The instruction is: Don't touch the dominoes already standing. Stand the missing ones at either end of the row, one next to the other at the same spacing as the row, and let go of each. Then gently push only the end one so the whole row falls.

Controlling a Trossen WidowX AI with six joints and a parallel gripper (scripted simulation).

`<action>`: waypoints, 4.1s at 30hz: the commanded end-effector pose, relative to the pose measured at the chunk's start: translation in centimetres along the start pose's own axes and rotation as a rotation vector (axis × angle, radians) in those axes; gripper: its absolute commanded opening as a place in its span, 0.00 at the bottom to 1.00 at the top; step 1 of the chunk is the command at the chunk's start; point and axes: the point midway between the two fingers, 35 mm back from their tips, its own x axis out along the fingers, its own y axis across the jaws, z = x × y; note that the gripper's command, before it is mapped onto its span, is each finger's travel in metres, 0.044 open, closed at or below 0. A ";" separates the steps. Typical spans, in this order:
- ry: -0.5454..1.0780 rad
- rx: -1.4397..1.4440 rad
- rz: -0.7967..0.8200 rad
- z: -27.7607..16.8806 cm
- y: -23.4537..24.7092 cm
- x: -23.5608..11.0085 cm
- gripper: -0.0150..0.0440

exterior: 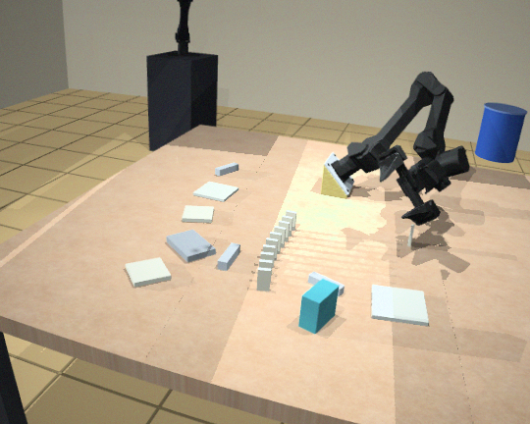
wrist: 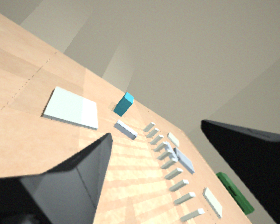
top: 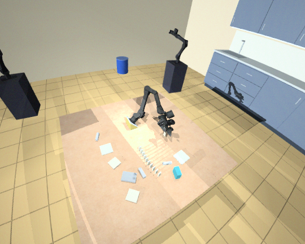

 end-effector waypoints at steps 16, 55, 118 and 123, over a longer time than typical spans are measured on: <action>0.483 -0.945 1.225 -3.1 2.2 -4.5 1.00; 0.296 -0.874 1.504 -4.4 7.8 -6.7 1.00; 1.137 0.223 0.883 -11.5 -17.6 3.3 0.44; 1.241 0.399 0.805 -14.9 -20.2 3.4 0.44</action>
